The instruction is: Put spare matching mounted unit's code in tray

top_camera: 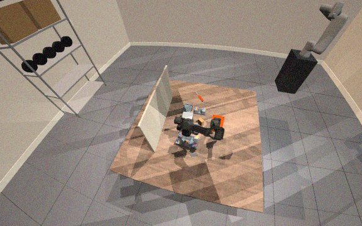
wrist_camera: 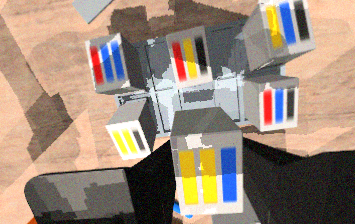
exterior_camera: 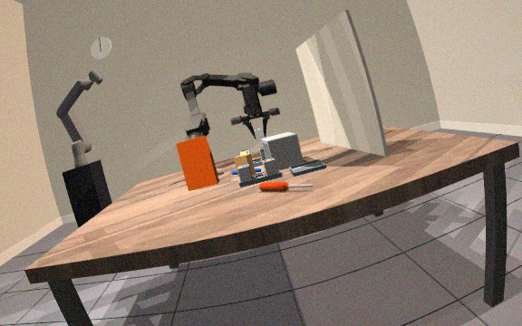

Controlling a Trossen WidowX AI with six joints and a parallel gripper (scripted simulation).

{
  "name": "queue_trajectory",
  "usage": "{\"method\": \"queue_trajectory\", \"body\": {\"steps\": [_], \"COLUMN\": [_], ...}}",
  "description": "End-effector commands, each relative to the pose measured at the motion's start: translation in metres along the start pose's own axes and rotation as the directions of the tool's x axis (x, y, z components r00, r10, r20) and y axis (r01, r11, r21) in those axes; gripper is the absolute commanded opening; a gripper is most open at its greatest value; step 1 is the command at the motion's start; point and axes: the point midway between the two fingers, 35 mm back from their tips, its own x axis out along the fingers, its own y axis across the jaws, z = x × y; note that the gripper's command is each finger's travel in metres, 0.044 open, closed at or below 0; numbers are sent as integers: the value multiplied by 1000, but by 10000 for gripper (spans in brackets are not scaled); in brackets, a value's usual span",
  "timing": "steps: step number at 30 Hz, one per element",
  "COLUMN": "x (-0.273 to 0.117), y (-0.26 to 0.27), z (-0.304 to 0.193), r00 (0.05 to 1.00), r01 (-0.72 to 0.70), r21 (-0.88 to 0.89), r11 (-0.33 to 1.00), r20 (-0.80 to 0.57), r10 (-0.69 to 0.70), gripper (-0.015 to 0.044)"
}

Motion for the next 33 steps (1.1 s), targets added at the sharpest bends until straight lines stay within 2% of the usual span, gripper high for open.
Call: {"method": "queue_trajectory", "body": {"steps": [1,11,18,33], "x": [-19,-70,-73,-87], "y": [-3,0,-5,-59], "z": [-1,0,-4,-56], "r00": [1000,1000,1000,999], "r01": [10,10,12,24], "r21": [-2,-3,-2,13], "r11": [1000,1000,1000,1000], "r20": [-5,2,0,-27], "r10": [-10,-10,-12,-24], "gripper": [0,0,0,0]}}
